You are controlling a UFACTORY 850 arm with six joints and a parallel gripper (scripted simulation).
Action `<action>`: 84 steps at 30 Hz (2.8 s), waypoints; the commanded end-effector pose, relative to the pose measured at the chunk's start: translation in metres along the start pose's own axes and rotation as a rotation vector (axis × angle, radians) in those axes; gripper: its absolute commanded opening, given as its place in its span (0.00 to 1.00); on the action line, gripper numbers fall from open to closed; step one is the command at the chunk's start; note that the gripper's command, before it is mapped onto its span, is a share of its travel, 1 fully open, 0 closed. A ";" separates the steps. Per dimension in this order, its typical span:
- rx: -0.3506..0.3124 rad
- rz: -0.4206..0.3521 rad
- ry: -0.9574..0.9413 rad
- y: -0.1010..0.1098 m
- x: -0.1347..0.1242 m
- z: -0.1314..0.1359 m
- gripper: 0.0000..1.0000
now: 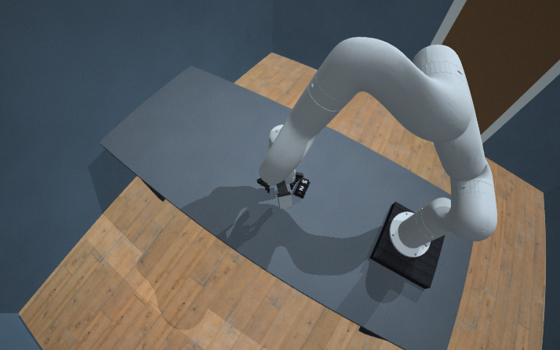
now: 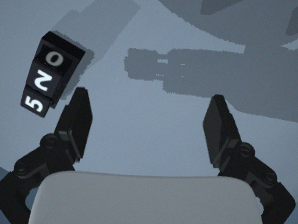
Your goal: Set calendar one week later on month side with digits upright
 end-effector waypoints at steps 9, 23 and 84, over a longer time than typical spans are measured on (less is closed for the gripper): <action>0.003 -0.007 -0.222 0.004 -0.019 -0.015 1.00; 0.002 -0.008 -0.475 0.006 -0.038 -0.031 1.00; -0.001 -0.008 -1.261 0.015 -0.094 -0.079 1.00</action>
Point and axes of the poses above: the point where the finger pads meet when closed, its own y axis back along the fingers, its own z axis across the jaws, x = y × z, the point moved 6 cm from there along y, back along the fingers, and after that the axes turned 9 degrees about y, right-handed, at the moved point
